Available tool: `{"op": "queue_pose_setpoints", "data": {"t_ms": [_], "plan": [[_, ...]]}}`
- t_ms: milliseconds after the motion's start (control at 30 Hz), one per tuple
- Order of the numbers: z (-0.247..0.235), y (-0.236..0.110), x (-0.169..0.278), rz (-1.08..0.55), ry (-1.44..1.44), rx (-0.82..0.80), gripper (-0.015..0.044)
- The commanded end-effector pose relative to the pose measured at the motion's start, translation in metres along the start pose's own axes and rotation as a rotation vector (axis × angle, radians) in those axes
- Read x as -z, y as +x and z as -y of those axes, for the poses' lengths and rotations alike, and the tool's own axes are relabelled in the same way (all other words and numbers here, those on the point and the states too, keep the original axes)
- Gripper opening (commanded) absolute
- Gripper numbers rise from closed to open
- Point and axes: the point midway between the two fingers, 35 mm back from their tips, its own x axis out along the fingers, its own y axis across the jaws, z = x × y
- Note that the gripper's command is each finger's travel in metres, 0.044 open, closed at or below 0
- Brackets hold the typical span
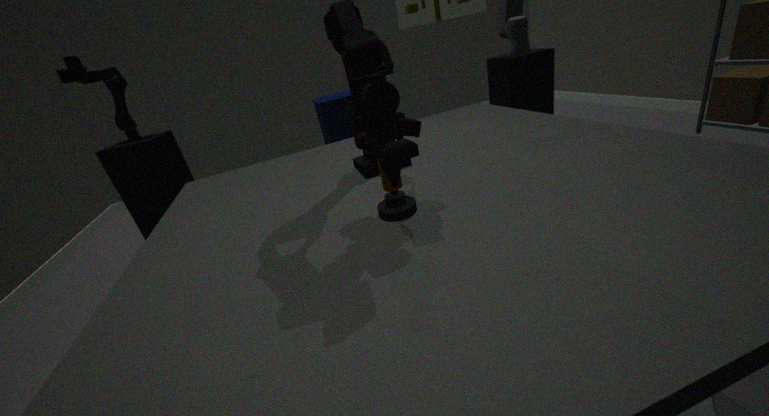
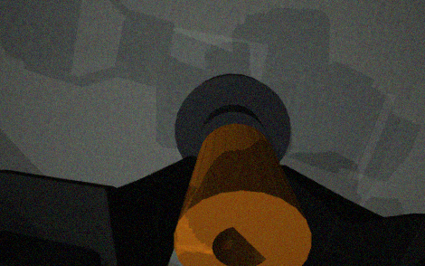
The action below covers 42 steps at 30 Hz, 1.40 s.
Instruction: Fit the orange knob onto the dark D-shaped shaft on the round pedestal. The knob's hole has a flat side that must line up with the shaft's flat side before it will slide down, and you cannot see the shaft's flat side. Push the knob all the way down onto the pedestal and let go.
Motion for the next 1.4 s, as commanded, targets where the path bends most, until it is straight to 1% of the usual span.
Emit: {"op": "queue_pose_setpoints", "data": {"t_ms": [0, 400, 633, 1367], "plan": [[-0.0022, 0.0003, -0.0002, -0.003, -0.004, -0.003, 0.0], [-0.0061, -0.0048, -0.0016, -0.002, -0.013, -0.004, 0.0], [-0.0048, -0.0038, -0.0012, -0.002, -0.214, -0.004, 0.0], [0.0017, -0.0003, 0.001, -0.002, -0.214, -0.003, 0.0]]}}
